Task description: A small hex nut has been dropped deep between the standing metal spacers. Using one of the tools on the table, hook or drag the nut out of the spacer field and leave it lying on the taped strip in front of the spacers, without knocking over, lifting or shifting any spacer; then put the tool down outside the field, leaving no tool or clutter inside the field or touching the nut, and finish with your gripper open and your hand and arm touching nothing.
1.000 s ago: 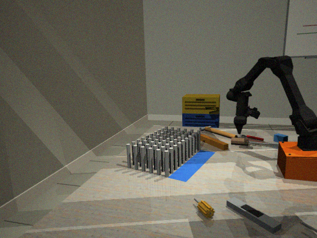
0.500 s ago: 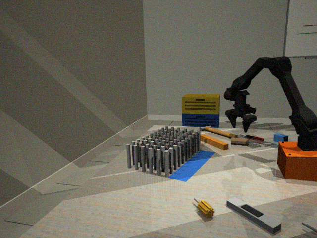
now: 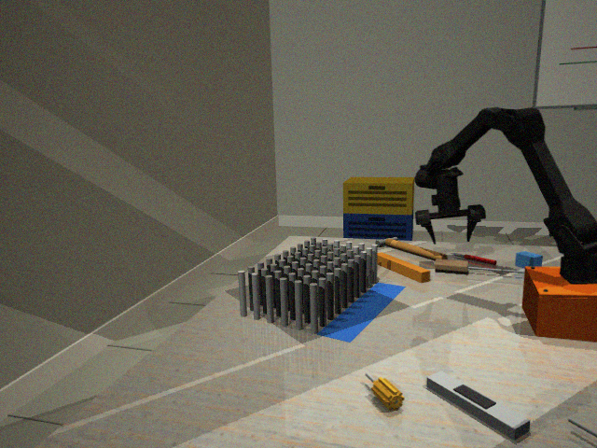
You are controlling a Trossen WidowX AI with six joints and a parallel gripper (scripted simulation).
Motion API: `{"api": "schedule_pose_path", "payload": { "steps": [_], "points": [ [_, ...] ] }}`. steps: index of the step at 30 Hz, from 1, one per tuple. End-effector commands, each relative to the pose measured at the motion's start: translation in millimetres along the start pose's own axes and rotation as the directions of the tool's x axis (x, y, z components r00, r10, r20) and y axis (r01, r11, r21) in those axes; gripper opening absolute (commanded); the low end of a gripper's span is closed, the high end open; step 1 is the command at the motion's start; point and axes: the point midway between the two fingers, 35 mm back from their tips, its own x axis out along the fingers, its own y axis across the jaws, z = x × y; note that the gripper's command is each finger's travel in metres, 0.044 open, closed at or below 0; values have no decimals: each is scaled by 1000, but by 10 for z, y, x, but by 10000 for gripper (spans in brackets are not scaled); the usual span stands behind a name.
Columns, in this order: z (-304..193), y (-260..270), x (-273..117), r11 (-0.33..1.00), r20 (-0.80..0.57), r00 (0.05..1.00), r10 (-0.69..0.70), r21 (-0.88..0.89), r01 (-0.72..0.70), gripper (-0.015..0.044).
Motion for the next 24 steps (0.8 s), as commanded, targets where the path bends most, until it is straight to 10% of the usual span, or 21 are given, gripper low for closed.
{"api": "schedule_pose_path", "payload": {
  "steps": [1,9,24],
  "points": [
    [-30,1,117,621,-8,992,-129,-780,75,440],
    [-31,13,102,178,3,985,-174,-983,34,440],
    [-31,14,101,168,3,985,-175,-985,33,440]
  ]
}}
